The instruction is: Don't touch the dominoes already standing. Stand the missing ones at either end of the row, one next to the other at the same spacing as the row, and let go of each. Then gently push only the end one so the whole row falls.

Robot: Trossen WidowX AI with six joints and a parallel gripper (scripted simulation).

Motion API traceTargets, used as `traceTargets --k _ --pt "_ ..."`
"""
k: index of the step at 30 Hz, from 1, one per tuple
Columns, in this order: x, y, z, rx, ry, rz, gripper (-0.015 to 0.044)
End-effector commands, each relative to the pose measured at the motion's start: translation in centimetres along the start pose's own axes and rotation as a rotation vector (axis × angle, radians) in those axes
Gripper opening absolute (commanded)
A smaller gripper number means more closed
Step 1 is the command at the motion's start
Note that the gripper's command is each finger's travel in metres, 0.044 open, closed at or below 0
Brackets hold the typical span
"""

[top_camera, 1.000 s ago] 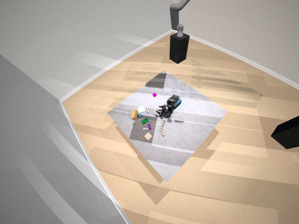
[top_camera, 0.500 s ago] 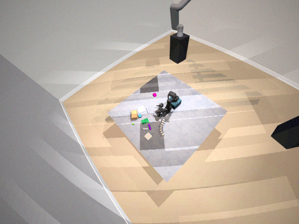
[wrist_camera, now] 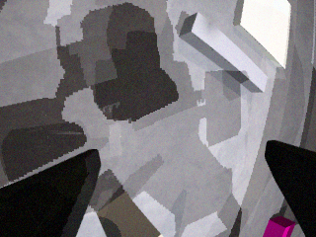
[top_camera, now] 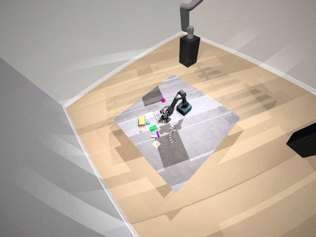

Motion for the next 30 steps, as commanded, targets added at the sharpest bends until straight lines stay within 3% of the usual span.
traceTargets --k 1,5,15,23,30 --pt "-4.5 -0.3 3.4 0.148 -0.402 0.312 0.044" --pt "-7.2 0.4 5.3 0.154 -0.562 0.36 0.044" --pt "-7.3 0.4 5.4 0.153 -0.569 0.362 0.044" --pt "-4.2 2.0 0.1 0.153 -0.57 0.362 0.044" --pt "-3.9 2.1 -0.4 0.153 -0.57 0.362 0.044"
Point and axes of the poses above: the point midway between the two fingers, 35 mm back from their tips, its own z axis back along the fingers, its own x axis across the jaws, y = z × x, the point moved 8 cm from there along z, back along the fingers, and after that the axes turned 11 degrees about -z, right-handed, at the moved point
